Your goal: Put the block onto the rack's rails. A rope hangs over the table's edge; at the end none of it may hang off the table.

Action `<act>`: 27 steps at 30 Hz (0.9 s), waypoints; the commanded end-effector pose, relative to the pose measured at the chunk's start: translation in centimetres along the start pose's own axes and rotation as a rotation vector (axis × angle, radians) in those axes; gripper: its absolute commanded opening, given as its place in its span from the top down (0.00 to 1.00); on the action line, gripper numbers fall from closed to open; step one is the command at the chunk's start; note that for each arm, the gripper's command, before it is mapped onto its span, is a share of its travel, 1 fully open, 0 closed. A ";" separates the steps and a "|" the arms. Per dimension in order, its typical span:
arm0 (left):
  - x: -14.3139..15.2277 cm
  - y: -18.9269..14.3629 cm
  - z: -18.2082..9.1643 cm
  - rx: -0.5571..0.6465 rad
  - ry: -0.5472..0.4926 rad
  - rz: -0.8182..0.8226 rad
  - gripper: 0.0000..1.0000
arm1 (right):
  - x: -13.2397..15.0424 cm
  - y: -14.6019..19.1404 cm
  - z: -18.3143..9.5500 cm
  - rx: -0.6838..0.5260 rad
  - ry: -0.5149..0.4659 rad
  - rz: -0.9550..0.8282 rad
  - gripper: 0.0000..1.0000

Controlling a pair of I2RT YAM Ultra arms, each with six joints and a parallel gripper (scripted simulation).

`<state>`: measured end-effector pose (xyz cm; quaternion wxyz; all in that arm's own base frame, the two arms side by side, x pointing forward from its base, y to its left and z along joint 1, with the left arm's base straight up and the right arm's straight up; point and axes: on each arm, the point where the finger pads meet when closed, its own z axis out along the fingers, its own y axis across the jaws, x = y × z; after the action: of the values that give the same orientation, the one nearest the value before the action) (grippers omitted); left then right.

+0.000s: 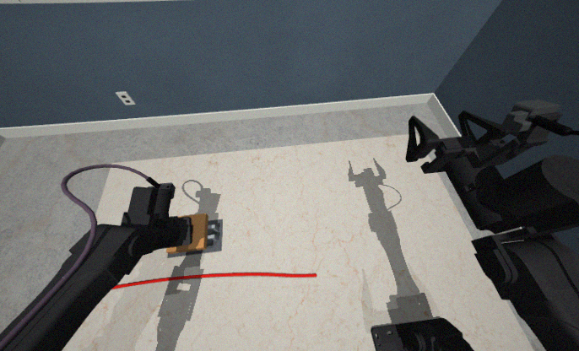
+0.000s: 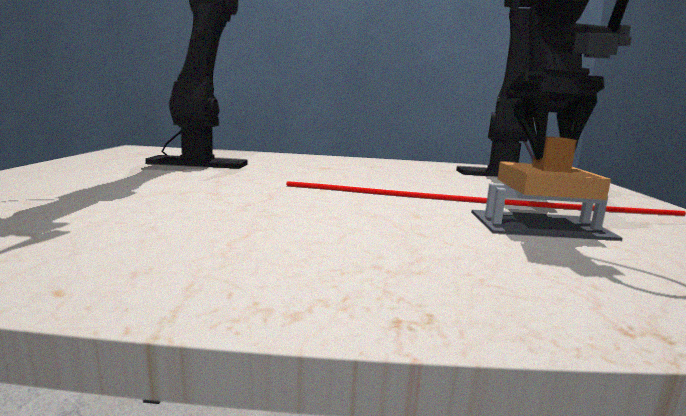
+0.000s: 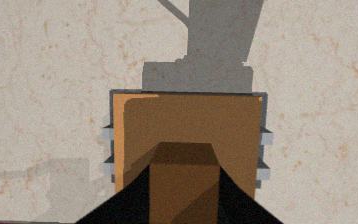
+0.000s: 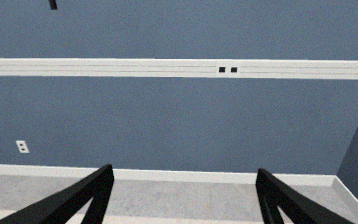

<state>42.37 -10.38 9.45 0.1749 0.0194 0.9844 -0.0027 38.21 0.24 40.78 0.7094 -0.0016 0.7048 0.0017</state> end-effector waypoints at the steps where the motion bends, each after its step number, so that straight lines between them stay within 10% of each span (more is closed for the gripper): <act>1: -3.3 -0.8 -2.8 0.028 -0.133 -0.007 1.00 | -3.9 -0.8 -1.1 0.026 -0.084 -0.009 0.00; 10: -2.3 -0.6 -1.1 0.021 -0.096 -0.016 1.00 | -3.9 -0.8 -1.1 0.026 -0.084 -0.009 0.00; 11: -2.9 -0.2 -1.7 0.018 -0.117 -0.017 0.32 | -3.9 -0.8 -1.1 0.026 -0.084 -0.009 0.00; 27: -3.9 -0.5 -2.8 0.026 -0.146 -0.007 0.32 | -3.9 -0.8 -1.1 0.026 -0.084 -0.009 0.00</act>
<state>42.90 -10.47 9.63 0.1855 0.0183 0.9825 -0.0053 38.21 0.24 40.78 0.7094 -0.0016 0.7048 0.0017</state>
